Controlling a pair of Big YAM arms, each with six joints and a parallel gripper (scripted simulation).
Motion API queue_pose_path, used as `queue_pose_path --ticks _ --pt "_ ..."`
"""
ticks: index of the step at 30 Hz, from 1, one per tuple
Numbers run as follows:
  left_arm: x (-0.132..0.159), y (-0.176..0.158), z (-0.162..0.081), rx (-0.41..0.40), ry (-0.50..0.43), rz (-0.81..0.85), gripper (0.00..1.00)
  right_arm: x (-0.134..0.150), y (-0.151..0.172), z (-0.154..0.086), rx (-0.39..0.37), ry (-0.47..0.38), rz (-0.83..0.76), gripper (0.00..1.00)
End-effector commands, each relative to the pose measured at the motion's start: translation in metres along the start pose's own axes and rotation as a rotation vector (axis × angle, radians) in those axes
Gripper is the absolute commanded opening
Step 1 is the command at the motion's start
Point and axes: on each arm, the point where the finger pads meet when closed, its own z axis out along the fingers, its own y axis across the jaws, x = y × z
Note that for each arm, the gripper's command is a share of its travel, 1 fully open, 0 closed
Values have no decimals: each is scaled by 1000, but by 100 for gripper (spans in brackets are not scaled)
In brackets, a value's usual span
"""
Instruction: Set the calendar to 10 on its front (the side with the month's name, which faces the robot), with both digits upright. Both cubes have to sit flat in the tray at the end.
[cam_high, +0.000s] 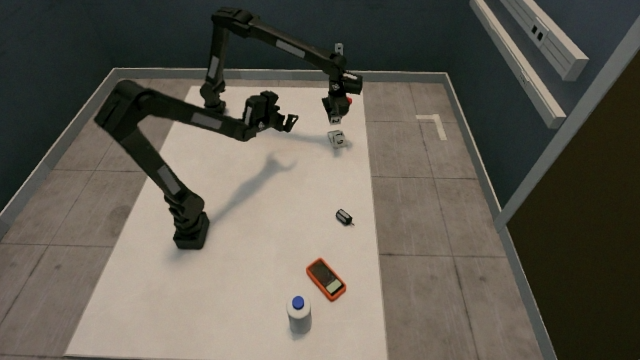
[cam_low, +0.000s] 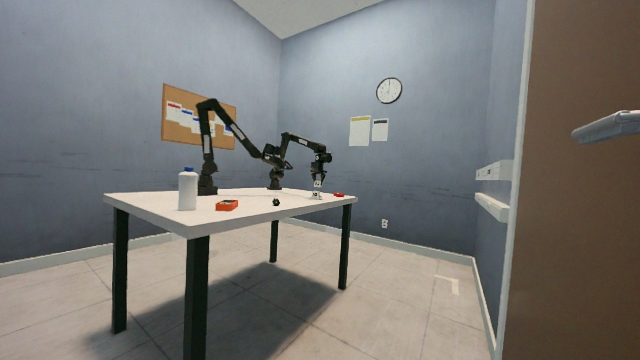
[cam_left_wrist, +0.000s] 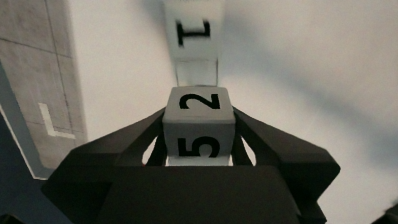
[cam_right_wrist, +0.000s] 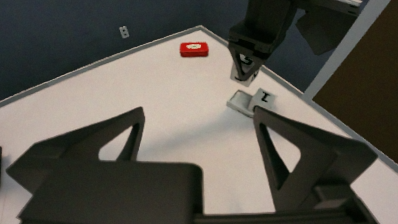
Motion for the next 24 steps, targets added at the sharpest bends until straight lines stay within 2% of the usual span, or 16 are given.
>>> queue_pose_path --ticks 1,3,5,7,13,17,22,24 --pt "49 12 6 -27 -9 11 40 -29 9 22 -18 -74 -14 100" --pt "71 10 18 -24 -6 7 40 -27 8 26 -15 -73 -13 100" --pt "90 5 40 0 6 1 40 -26 7 28 -13 -72 -12 100" --pt "90 5 40 0 6 1 40 -26 7 28 -13 -72 -12 100" --pt "130 -4 51 -2 -2 -19 40 -28 8 25 -15 -77 -12 100" --pt "128 0 54 -6 -4 -34 40 -28 8 25 -15 -77 -12 100" --pt "128 0 53 -12 -3 122 40 -28 8 25 -15 -77 -12 100" --pt "128 0 53 -12 -3 122 40 -28 8 25 -15 -77 -12 100"
